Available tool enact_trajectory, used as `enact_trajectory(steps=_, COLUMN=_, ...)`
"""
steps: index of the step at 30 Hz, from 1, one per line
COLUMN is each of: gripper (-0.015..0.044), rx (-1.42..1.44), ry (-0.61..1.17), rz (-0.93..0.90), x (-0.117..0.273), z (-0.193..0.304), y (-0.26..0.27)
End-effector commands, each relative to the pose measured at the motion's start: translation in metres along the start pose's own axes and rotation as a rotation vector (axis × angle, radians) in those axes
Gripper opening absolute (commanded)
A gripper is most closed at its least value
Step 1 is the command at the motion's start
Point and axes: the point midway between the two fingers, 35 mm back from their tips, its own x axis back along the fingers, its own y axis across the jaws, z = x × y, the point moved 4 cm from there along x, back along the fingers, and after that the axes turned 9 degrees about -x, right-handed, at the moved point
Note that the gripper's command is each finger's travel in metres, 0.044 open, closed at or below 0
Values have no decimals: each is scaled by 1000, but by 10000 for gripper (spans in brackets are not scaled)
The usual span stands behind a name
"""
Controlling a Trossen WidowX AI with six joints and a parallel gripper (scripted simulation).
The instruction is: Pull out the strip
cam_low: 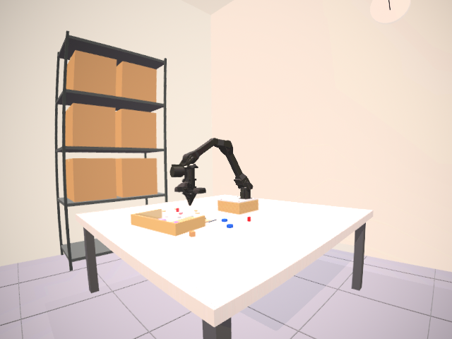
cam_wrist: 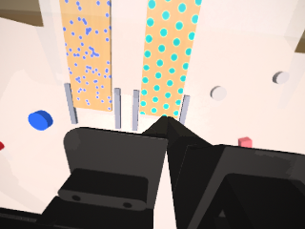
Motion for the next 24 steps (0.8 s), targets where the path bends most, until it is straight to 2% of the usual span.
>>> enact_trajectory(steps=1, gripper=0, rx=5, ry=10, rz=1, x=-10, z=0, y=0)
enact_trajectory(steps=24, gripper=0, rx=4, ry=10, rz=1, x=-47, z=-1, y=2)
